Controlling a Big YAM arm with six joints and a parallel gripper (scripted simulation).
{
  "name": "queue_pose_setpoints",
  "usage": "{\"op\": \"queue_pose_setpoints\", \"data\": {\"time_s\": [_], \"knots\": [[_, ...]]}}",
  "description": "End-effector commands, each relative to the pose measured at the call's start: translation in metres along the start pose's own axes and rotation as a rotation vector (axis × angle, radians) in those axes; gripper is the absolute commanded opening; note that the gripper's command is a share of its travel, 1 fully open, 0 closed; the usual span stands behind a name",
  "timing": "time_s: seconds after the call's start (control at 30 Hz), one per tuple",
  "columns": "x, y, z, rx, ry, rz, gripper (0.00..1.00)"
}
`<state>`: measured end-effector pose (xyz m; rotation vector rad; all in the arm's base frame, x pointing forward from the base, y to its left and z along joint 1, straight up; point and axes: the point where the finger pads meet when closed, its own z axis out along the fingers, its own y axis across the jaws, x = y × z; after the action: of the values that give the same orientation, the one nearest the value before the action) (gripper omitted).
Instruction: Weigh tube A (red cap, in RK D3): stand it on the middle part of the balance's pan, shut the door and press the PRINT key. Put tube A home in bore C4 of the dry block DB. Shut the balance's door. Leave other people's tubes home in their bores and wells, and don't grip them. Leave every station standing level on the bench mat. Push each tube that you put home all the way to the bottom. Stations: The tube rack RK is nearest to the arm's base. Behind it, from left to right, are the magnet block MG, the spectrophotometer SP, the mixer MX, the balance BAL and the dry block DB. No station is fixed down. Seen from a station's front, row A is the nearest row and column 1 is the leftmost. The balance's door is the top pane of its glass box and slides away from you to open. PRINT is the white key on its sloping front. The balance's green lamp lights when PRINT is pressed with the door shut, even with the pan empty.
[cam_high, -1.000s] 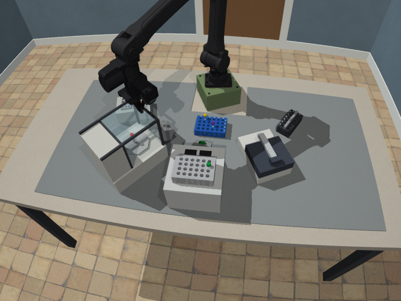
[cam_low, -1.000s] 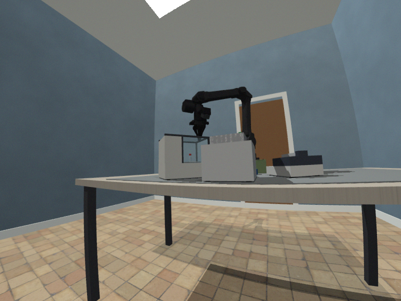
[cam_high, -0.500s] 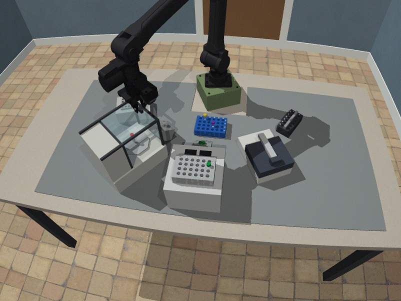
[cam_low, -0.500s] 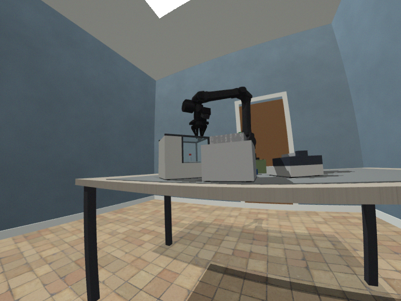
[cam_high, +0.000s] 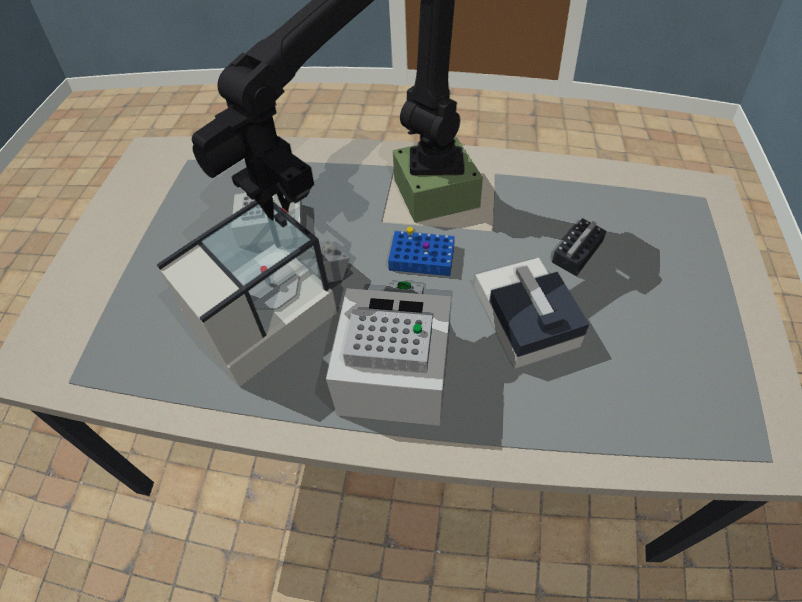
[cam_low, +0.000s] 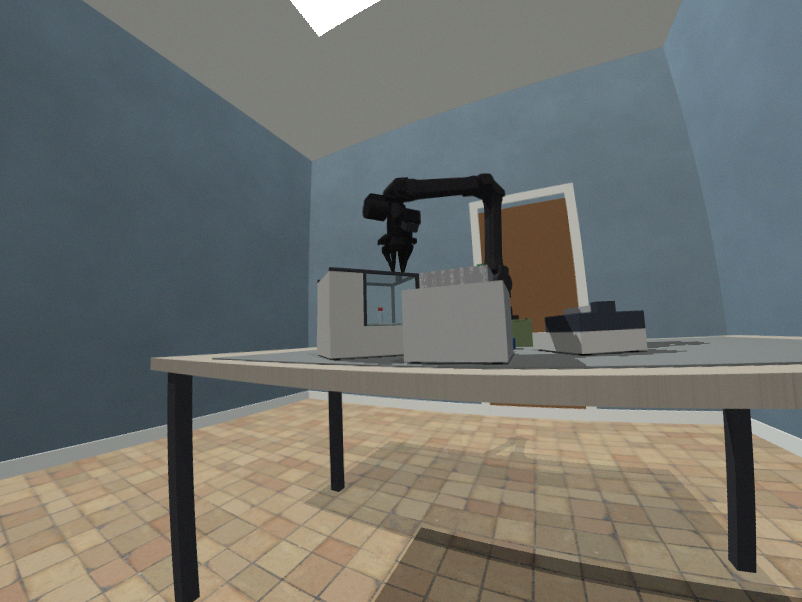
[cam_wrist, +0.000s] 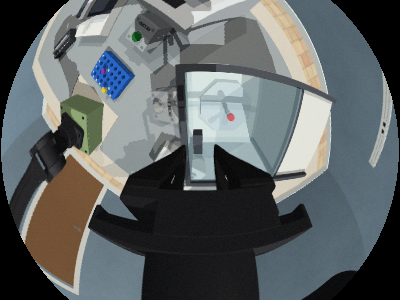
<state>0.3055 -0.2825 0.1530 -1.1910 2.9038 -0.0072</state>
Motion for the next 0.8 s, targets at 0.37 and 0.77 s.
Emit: {"op": "queue_pose_setpoints", "data": {"time_s": [0.37, 0.77], "knots": [[0.001, -0.016, -0.053, 0.062, 0.001, 0.008, 0.30], [0.001, -0.014, -0.072, 0.068, 0.001, 0.008, 0.30]]}}
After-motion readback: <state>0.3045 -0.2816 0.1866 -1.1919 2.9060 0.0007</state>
